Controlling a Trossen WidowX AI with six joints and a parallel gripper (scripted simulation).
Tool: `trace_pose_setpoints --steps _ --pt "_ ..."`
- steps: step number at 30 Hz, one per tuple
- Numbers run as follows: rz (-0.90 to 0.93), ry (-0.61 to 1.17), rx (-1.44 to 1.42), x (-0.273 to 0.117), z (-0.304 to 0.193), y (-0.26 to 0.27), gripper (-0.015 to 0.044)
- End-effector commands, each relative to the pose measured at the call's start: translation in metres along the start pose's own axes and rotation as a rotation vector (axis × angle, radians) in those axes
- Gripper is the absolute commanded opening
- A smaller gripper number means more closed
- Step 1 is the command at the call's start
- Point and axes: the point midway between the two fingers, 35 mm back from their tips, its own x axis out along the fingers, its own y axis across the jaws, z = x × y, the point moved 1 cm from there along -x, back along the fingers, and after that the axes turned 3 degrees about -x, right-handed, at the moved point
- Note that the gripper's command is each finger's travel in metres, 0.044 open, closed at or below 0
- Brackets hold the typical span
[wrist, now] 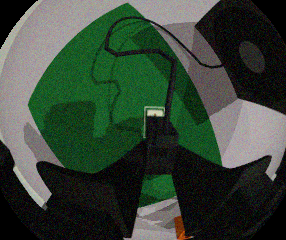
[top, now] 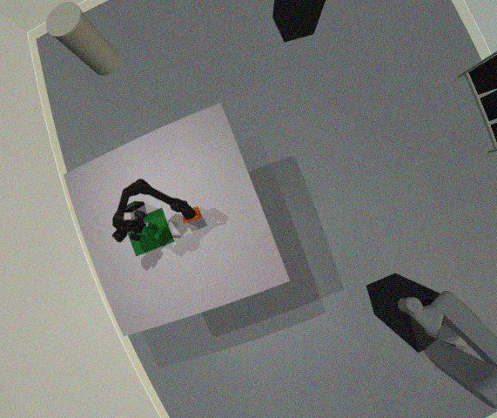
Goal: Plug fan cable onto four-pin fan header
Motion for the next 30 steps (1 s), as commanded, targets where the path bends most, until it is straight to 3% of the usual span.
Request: trace_pose_setpoints --steps 1,30 --pt "-0.002 -0.004 0.003 0.0001 0.0000 -0.0002 0.0000" --pt "-0.002 -0.005 0.003 0.0061 0.0008 0.0001 0.0000"
